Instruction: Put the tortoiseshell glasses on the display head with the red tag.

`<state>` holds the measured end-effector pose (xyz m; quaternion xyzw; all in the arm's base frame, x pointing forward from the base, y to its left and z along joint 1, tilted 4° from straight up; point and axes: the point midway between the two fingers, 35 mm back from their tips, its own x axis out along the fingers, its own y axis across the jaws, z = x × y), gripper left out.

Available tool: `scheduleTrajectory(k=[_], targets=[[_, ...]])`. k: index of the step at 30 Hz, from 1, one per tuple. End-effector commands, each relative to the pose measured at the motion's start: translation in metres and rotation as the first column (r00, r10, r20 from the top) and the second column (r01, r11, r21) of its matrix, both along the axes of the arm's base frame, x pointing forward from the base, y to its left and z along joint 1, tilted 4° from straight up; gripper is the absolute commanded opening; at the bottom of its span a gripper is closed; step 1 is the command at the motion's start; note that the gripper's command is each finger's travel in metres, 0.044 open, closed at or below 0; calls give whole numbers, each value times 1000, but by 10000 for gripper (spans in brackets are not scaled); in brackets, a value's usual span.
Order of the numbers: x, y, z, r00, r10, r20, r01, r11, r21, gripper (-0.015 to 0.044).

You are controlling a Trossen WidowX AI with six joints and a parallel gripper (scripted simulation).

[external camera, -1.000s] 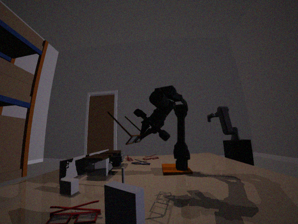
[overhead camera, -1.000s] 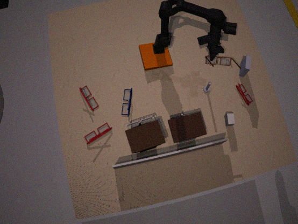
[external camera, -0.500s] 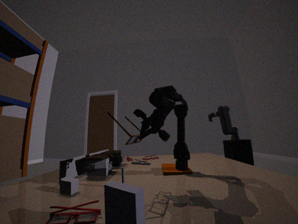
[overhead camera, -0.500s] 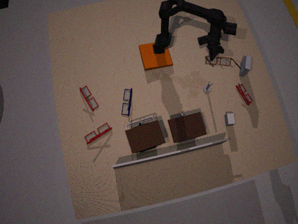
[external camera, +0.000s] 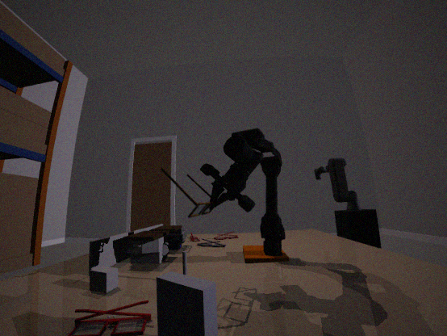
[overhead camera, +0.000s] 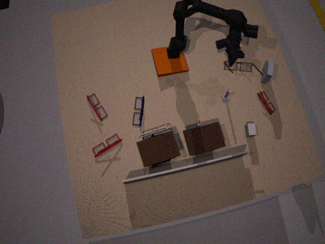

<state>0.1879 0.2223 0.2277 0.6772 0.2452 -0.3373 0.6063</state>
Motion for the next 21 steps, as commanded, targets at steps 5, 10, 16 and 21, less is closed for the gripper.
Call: scheduleTrajectory(k=[5,10,16,21], targets=[[7,-6,-4,999,4,-32,-6,999,-32,0],[20,-20,-13,995,4,-95,-12,996,-84,0],[33,-38,-23,985,2,-174,-26,991,-134,0],[44,-53,-31,971,3,-241,-43,986,-164,0]])
